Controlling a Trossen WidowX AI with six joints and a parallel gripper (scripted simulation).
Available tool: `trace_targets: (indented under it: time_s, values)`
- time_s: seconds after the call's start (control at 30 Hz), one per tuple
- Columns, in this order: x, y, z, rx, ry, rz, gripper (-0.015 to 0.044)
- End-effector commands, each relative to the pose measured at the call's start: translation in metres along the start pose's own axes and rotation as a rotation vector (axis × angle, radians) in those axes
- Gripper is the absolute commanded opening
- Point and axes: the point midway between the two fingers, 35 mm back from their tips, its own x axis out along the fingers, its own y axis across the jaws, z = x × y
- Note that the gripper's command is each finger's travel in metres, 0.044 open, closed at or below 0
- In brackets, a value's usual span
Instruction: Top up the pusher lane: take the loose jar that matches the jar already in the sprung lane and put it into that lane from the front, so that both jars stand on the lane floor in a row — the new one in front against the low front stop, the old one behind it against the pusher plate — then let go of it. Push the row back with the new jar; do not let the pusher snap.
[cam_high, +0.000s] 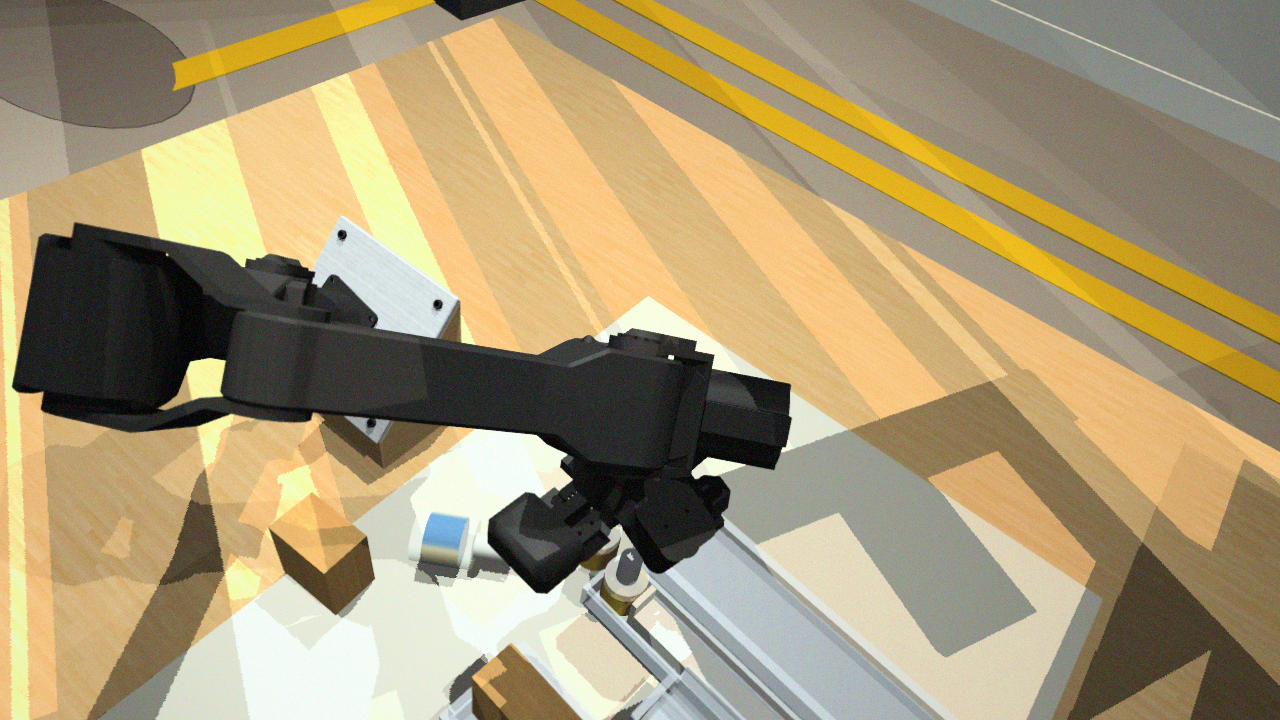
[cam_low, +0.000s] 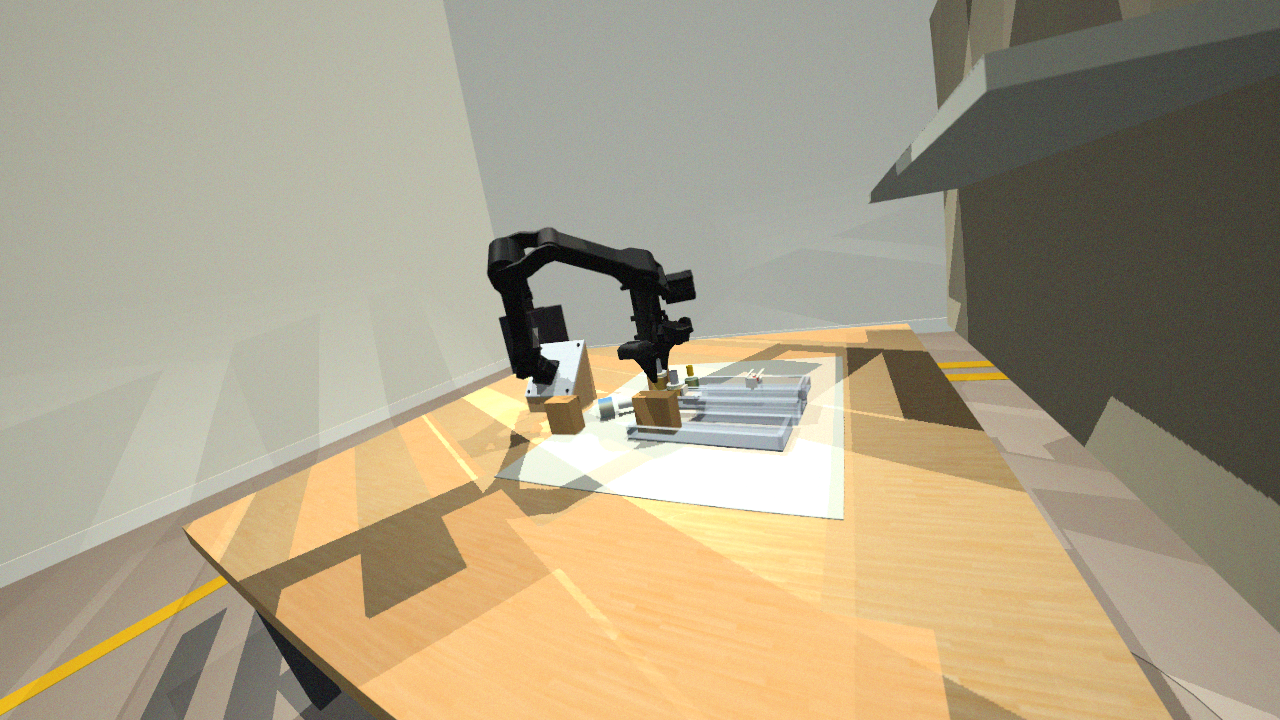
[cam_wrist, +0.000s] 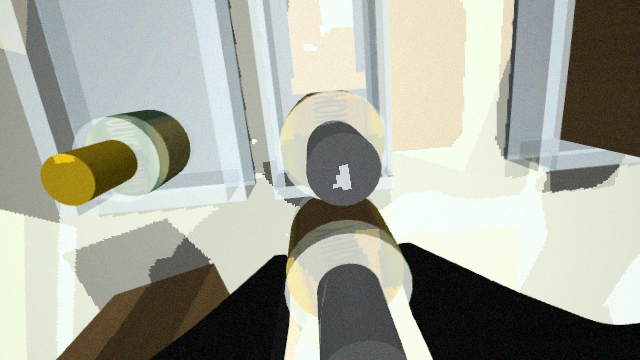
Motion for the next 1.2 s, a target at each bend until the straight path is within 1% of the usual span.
trace_targets:
  time_s: [0.0,1.17]
  values:
    - [0.0,0.0,0.003,-0.004,-0.002,-0.001,0.0]
    - [0.0,0.0,0.016,-0.003,-0.003,-0.001,0.0]
